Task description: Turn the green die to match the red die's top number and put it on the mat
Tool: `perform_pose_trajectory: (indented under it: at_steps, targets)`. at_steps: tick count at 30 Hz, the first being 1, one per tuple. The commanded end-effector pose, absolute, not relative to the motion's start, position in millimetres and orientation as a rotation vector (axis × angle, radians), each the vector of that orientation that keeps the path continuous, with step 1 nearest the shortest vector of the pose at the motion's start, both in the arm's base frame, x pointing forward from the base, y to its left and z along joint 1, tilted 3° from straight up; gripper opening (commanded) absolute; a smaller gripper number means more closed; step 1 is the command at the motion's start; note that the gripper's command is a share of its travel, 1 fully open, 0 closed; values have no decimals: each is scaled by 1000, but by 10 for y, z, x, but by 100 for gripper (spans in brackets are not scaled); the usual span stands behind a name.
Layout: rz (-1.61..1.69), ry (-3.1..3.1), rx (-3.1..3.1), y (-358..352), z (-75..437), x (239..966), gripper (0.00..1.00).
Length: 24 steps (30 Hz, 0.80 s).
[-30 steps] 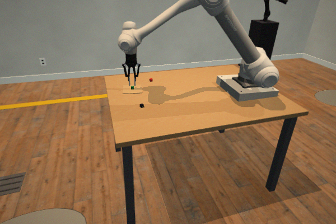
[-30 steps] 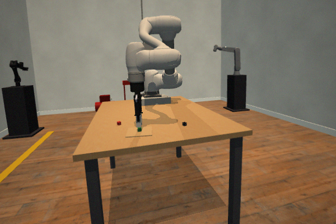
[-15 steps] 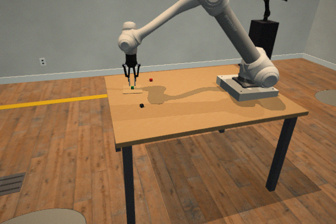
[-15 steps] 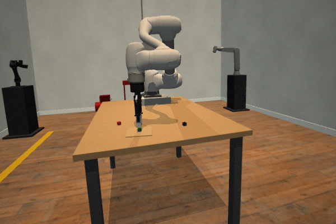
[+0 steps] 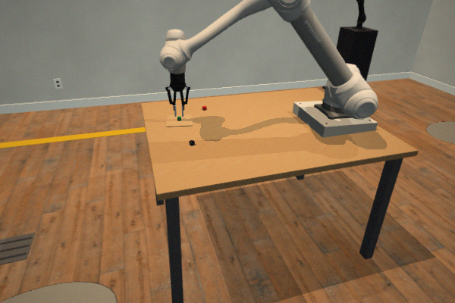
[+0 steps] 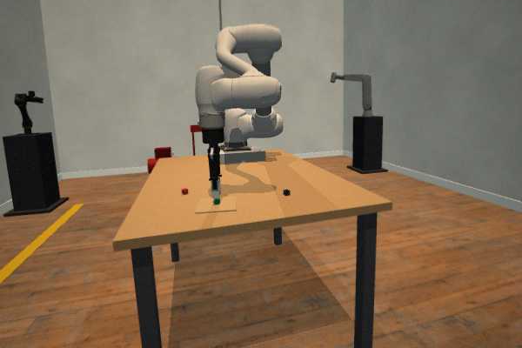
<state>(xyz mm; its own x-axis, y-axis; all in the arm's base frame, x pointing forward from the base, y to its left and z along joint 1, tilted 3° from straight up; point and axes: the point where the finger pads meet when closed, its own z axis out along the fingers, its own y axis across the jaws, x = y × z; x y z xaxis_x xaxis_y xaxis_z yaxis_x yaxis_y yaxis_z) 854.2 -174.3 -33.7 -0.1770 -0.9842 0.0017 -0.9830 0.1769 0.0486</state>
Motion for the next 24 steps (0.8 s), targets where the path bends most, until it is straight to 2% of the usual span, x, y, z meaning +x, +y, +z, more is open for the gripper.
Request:
perform_pose_trajectory:
  at_steps: [1, 24]
  targets:
    - [-56, -2385, 1994, -1743, -335, 8542, 29]
    - [-56, -2385, 1994, -1744, -192, 8549, 29]
